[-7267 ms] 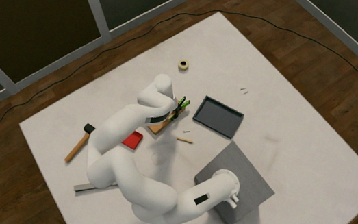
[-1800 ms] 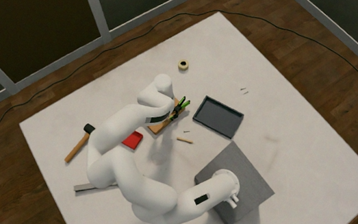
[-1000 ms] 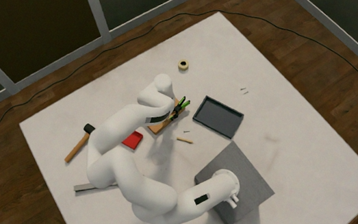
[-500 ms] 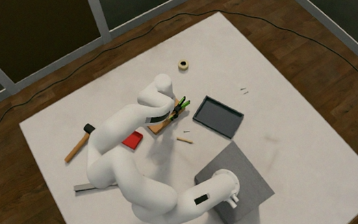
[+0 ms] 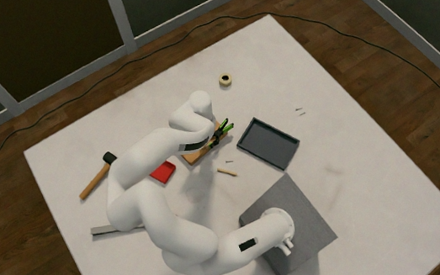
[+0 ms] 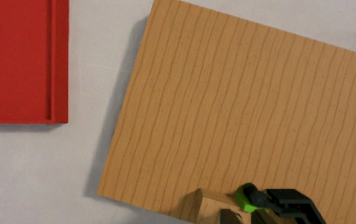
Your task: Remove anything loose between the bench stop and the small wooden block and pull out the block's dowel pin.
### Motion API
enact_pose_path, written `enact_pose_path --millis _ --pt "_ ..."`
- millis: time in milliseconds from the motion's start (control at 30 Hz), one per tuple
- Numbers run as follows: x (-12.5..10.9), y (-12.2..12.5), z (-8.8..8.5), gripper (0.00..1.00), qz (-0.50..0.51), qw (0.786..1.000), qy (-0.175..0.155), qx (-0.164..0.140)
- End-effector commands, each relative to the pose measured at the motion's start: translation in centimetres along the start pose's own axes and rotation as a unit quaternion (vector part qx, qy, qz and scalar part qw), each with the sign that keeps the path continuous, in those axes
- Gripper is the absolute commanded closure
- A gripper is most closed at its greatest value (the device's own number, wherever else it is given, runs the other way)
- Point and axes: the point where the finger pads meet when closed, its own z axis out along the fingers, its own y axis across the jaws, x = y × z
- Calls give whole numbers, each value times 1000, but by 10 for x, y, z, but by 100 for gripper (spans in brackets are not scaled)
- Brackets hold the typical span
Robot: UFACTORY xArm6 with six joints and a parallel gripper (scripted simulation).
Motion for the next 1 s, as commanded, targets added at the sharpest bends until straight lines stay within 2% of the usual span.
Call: enact_pose_path --millis 0,967 --pt "1 1 -1 100 4 1000 1 -1" --pt "1 1 -1 100 23 1000 1 -1"
